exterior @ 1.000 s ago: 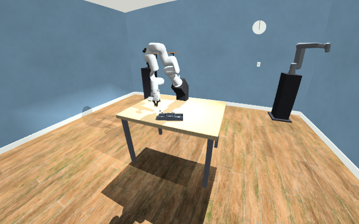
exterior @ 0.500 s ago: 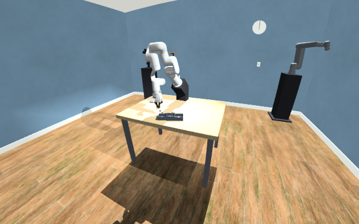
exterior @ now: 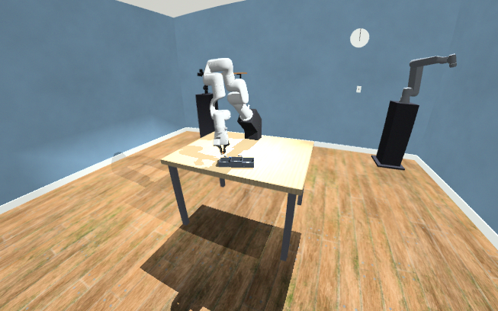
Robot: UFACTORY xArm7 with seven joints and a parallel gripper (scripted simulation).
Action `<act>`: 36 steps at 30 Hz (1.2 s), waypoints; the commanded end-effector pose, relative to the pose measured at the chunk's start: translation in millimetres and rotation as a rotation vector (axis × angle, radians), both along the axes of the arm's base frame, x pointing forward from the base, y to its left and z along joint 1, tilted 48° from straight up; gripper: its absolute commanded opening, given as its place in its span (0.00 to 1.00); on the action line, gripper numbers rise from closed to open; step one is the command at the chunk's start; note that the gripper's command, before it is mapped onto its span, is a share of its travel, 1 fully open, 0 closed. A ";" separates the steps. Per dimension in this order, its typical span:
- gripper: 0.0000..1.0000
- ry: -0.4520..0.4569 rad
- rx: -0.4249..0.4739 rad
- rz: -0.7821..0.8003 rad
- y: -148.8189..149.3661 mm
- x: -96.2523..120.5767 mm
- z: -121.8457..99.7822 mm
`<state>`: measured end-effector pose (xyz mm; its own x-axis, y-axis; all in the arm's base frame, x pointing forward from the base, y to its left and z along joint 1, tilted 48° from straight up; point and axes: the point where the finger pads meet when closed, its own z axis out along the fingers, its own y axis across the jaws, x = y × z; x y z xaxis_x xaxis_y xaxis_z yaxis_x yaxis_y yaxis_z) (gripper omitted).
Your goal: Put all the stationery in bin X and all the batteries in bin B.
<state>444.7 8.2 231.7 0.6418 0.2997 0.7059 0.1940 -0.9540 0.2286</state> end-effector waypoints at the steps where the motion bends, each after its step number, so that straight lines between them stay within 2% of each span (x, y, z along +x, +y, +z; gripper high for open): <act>1: 0.00 0.003 -0.129 0.090 29.1 19.4 16.5; 4: 0.00 0.005 -0.180 0.145 35.5 22.9 19.8; 6: 0.00 0.005 -0.180 0.145 35.5 22.9 19.8; 7: 0.00 0.006 -0.234 0.196 35.5 22.9 19.8; 21: 0.00 0.021 -0.485 0.417 35.5 22.9 19.7; 23: 0.00 0.021 -0.485 0.417 35.5 22.9 19.7; 24: 0.00 0.024 -0.541 0.463 35.5 22.9 19.7; 36: 0.00 0.035 -0.760 0.646 35.3 23.2 20.0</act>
<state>467.3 43.3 250.3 0.2956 0.9192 0.2603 0.6116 -0.3913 0.6876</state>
